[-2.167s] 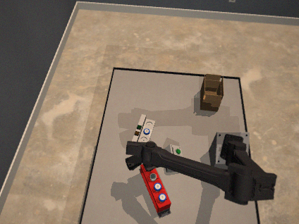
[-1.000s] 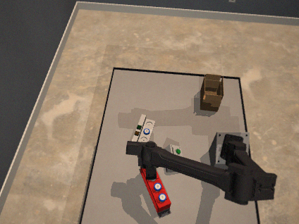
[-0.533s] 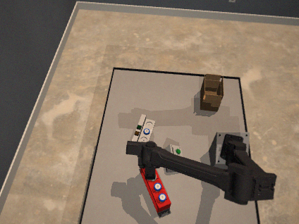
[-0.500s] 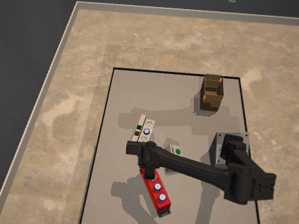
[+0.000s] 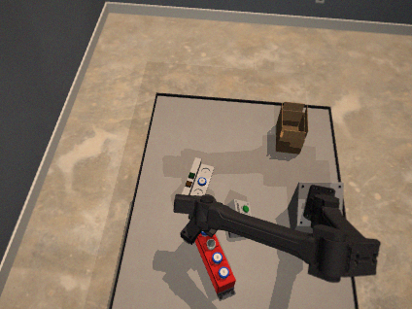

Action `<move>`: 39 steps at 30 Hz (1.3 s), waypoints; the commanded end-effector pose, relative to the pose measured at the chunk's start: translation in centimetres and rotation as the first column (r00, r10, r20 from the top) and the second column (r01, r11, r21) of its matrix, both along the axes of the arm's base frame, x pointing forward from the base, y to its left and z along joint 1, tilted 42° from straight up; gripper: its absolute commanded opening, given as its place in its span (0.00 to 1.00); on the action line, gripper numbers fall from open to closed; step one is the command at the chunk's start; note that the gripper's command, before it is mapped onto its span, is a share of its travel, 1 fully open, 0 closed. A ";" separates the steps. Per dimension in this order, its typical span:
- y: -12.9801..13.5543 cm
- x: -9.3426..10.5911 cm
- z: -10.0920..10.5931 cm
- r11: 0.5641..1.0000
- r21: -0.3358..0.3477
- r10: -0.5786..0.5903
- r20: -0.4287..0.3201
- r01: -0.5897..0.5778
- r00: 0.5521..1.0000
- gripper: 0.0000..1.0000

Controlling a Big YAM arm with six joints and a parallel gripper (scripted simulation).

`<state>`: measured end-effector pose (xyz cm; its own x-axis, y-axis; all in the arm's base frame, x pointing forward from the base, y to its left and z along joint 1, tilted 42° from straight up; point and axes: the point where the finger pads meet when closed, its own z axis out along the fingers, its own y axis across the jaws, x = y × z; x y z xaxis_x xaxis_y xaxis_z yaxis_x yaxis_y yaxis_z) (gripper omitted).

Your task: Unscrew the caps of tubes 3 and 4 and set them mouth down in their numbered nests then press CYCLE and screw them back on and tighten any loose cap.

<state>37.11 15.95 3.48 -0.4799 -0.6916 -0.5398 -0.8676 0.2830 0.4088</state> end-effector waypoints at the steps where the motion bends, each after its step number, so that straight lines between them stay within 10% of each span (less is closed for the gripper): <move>1: 0.0 1.2 1.1 0.976 -0.052 -0.219 -0.137 0.214 0.966 0.49; 10: -0.1 1.0 0.6 0.895 -0.157 -0.446 -0.341 0.417 0.828 0.49; 17: 0.0 1.2 1.1 0.760 -0.289 -0.643 -0.470 0.583 0.605 0.49; 20: 0.0 1.2 1.1 0.760 -0.289 -0.643 -0.470 0.583 0.605 0.49; 22: 0.0 1.2 1.1 0.679 -0.367 -0.717 -0.519 0.636 0.466 0.49; 27: 0.0 1.2 1.1 0.592 -0.449 -0.773 -0.550 0.670 0.314 0.49; 34: 0.0 1.6 1.2 0.407 -0.609 -0.828 -0.561 0.680 -0.007 0.49; 37: 0.1 1.7 1.2 0.407 -0.609 -0.828 -0.561 0.681 -0.006 0.49; 39: 0.1 2.0 1.2 0.315 -0.686 -0.825 -0.540 0.656 -0.168 0.49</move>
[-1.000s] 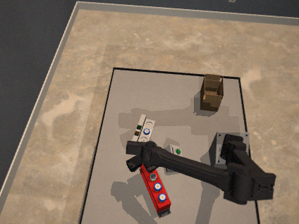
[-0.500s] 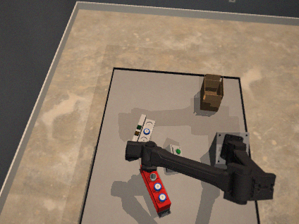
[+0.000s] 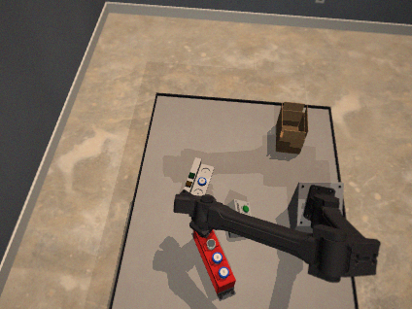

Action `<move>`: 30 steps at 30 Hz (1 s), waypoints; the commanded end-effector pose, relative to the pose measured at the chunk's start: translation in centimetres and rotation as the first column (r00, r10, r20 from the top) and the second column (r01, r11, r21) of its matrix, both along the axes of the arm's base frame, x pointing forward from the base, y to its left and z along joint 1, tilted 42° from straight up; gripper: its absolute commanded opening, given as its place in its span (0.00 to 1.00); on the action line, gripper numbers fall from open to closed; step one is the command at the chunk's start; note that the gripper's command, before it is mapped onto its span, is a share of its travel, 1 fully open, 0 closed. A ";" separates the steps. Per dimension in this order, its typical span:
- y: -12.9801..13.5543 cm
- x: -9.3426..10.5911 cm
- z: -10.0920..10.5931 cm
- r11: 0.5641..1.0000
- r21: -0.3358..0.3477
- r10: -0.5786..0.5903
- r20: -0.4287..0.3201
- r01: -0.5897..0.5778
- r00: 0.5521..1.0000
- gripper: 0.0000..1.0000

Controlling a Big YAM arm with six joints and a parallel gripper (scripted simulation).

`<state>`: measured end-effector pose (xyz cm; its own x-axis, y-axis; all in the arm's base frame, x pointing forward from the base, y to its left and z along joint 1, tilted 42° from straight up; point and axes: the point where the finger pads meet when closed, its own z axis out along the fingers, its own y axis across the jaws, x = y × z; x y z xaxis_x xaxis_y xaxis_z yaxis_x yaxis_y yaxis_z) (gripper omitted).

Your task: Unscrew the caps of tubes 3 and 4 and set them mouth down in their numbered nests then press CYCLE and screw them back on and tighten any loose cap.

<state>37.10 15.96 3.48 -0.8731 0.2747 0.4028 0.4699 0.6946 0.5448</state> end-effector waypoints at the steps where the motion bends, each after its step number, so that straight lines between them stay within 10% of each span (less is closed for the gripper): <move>1: 0.1 2.1 1.3 0.984 -0.037 -0.174 -0.090 0.172 0.981 0.49; 12: -0.1 1.7 0.7 0.853 -0.198 -0.520 -0.385 0.483 0.762 0.49; 15: -0.1 1.7 0.7 0.853 -0.198 -0.521 -0.384 0.483 0.762 0.49; 21: -0.3 1.9 0.8 0.705 -0.343 -0.696 -0.506 0.621 0.510 0.49; 30: -0.6 2.1 1.4 0.702 -0.346 -0.698 -0.507 0.623 0.505 0.49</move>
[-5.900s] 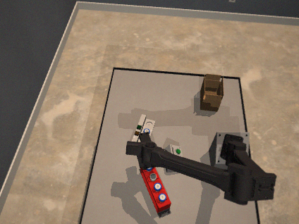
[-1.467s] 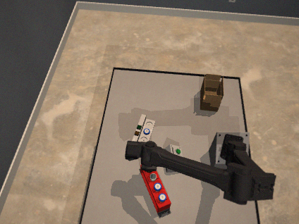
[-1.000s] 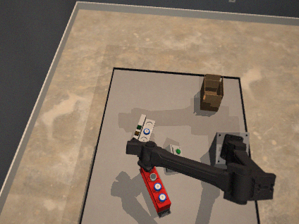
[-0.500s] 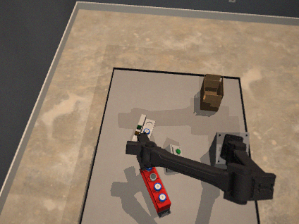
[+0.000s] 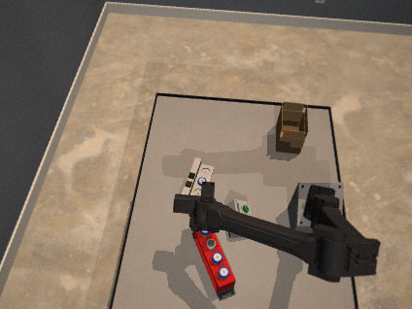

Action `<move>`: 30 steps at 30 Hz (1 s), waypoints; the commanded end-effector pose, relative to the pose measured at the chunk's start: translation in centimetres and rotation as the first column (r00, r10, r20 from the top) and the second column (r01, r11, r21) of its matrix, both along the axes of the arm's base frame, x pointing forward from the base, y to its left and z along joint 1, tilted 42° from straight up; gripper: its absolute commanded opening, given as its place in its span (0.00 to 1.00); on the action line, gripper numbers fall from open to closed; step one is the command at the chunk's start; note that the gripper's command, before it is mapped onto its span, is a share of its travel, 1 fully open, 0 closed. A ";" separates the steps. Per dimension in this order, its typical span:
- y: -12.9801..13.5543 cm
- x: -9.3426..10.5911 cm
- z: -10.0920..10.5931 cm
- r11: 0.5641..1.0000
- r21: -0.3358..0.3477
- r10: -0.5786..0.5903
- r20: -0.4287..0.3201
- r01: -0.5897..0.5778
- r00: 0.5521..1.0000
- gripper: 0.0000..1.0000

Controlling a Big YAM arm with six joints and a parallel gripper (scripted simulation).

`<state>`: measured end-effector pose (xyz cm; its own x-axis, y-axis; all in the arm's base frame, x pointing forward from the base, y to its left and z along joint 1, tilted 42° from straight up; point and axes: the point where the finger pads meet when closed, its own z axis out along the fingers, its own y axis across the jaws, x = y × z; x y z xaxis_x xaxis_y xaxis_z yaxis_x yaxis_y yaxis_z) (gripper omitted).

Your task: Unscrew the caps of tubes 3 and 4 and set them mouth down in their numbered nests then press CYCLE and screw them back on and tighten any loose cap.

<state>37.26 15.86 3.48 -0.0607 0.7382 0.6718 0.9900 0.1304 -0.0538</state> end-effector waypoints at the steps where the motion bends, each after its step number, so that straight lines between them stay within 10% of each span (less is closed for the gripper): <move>1: -0.5 1.9 1.4 0.999 -0.008 -0.048 0.007 0.048 0.999 0.49; 11: -0.5 2.0 1.6 0.999 -0.007 -0.049 0.008 0.049 0.999 0.49; 12: -0.2 1.1 0.8 1.000 -0.005 -0.031 0.000 0.031 1.000 0.00; 26: -0.2 1.1 0.8 1.000 -0.005 -0.031 0.000 0.031 1.000 0.00; 30: -0.6 2.0 1.6 0.994 0.009 0.110 0.155 -0.113 0.982 0.00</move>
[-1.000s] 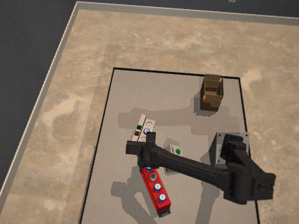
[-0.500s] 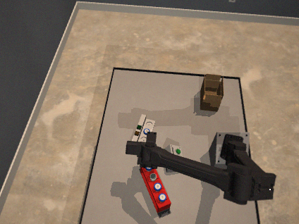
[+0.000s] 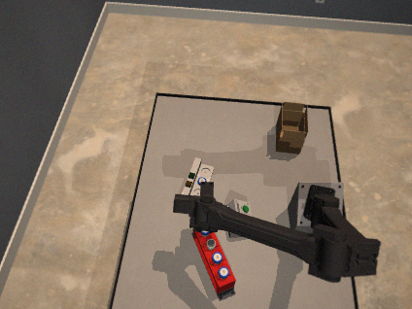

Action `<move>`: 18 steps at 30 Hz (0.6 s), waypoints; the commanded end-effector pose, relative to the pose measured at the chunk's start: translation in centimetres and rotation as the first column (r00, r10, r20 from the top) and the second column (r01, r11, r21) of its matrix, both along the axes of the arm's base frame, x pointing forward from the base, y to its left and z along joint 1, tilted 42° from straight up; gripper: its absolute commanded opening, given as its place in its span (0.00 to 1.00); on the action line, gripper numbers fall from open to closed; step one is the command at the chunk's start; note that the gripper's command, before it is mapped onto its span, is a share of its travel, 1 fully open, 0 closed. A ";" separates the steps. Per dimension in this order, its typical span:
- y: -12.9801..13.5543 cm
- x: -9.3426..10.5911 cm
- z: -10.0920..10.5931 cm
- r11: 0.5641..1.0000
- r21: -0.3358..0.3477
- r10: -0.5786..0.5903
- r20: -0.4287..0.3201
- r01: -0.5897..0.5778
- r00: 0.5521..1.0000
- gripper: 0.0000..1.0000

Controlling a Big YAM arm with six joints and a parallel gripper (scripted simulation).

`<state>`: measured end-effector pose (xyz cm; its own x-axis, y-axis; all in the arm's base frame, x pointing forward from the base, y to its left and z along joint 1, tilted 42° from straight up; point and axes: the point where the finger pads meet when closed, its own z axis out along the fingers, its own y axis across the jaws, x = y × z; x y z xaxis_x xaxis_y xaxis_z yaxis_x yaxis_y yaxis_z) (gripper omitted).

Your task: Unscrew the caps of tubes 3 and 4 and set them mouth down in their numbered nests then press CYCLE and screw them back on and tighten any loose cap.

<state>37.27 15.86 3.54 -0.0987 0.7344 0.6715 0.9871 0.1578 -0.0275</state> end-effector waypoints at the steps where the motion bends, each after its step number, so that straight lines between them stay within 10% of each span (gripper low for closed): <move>1: -0.6 2.0 1.6 0.992 0.012 0.120 0.161 -0.123 0.980 0.00; 8: -0.7 2.0 1.5 0.953 0.000 0.288 0.320 -0.303 0.903 0.00; 18: -0.7 2.0 1.5 0.797 -0.102 0.536 0.573 -0.595 0.620 0.00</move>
